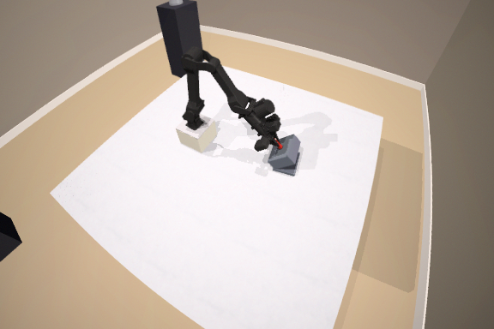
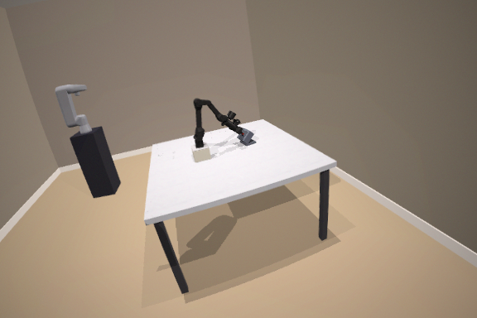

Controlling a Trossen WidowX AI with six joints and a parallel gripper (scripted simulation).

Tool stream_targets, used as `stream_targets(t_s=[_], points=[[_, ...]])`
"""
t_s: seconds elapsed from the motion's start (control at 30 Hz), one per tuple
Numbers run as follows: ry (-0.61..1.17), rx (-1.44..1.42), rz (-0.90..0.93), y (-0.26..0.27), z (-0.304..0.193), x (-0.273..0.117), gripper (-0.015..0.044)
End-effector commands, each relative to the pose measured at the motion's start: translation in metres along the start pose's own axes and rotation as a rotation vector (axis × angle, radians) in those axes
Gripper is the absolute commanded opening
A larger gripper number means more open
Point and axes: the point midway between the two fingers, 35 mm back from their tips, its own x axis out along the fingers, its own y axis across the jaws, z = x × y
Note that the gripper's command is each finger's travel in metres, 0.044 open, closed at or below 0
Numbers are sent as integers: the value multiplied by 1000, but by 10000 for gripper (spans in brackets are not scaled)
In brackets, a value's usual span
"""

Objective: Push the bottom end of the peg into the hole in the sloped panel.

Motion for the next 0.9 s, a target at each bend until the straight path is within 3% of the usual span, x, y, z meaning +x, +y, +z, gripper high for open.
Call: stream_targets(t_s=[0.0,0.33,0.87], points=[[4,-1,1,0,-2,3,0],[-1,0,0,0,0,1,0],[0,0,0,0,0,-1,420]])
